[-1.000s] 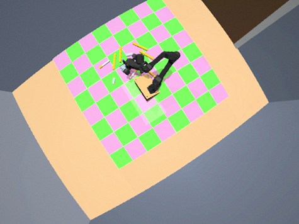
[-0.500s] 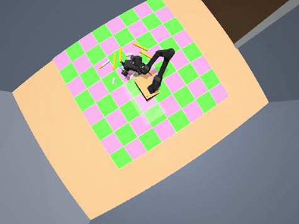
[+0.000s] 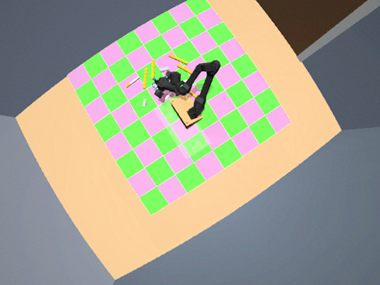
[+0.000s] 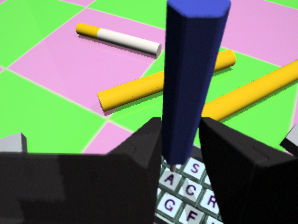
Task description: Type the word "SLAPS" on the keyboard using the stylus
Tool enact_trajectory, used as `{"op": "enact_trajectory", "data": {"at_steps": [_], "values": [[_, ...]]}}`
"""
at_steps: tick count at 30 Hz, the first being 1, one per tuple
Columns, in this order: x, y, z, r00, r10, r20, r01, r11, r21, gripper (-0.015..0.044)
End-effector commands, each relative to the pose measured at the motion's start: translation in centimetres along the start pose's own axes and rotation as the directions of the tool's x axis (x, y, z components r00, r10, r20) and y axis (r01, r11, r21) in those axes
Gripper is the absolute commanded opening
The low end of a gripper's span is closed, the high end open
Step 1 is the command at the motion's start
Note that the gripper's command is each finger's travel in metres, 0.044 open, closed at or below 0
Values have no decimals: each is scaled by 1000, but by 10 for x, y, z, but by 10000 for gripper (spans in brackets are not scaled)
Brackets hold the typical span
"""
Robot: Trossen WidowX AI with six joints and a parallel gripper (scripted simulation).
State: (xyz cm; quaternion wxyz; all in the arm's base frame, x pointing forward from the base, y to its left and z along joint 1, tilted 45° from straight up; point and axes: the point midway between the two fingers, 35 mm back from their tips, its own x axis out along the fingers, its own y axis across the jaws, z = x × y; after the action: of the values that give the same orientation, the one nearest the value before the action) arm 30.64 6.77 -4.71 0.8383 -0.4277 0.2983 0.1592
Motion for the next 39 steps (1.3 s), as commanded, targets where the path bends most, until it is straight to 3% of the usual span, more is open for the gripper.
{"op": "enact_trajectory", "data": {"at_steps": [1,39], "values": [[1,1,0,1000,4,3,-4,1000,-3,81],[11,1,-18,1000,4,2,-4,1000,-4,81]]}}
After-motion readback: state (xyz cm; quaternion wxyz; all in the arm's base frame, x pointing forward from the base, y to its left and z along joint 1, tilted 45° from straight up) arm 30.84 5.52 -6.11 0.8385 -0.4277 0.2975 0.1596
